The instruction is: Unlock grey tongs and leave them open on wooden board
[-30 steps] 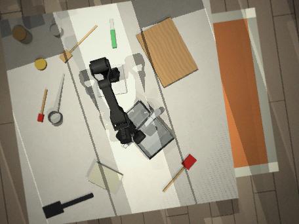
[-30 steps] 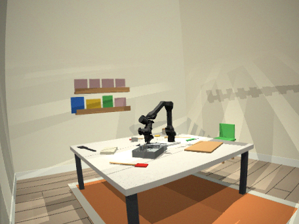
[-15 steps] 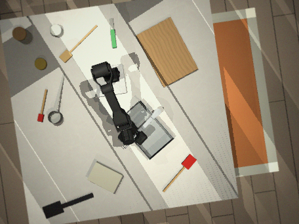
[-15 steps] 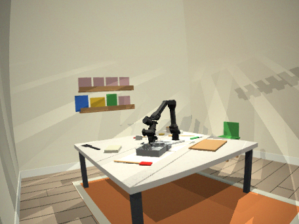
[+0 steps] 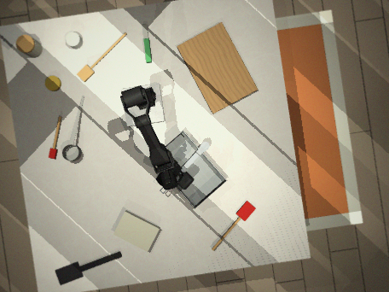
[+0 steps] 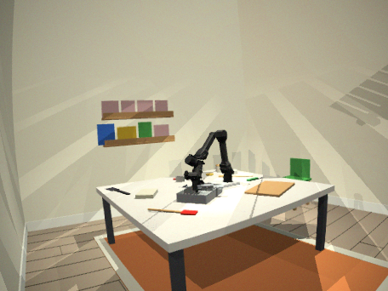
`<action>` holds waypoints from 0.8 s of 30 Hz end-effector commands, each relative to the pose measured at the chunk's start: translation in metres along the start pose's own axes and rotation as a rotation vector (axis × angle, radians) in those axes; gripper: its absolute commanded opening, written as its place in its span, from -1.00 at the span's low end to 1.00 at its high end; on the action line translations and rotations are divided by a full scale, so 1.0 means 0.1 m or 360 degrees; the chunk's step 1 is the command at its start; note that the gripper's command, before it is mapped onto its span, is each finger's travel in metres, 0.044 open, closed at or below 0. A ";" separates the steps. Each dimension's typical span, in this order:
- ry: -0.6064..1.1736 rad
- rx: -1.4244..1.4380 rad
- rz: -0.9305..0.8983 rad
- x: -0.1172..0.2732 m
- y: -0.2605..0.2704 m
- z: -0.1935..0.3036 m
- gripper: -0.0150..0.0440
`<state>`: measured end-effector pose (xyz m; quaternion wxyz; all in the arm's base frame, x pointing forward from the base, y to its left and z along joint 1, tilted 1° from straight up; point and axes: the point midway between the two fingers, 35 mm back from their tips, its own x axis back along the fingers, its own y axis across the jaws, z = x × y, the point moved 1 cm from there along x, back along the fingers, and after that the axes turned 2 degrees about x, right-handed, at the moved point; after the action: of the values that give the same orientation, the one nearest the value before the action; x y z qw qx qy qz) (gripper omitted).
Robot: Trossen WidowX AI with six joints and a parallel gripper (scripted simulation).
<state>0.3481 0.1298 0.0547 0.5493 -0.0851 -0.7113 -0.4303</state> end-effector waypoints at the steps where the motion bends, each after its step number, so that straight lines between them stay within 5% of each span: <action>1: 0.0000 -0.0010 0.0018 -0.06 -0.03 0.01 0.39; 6: 0.0000 -0.0010 0.0018 -0.06 -0.03 0.01 0.39; 12: 0.0003 0.0000 0.0004 -0.03 -0.01 0.01 -0.14; 24: 0.0003 0.0000 0.0004 -0.03 -0.01 0.01 -0.48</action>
<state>0.3480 0.1307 0.0512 0.5506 -0.0860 -0.7108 -0.4291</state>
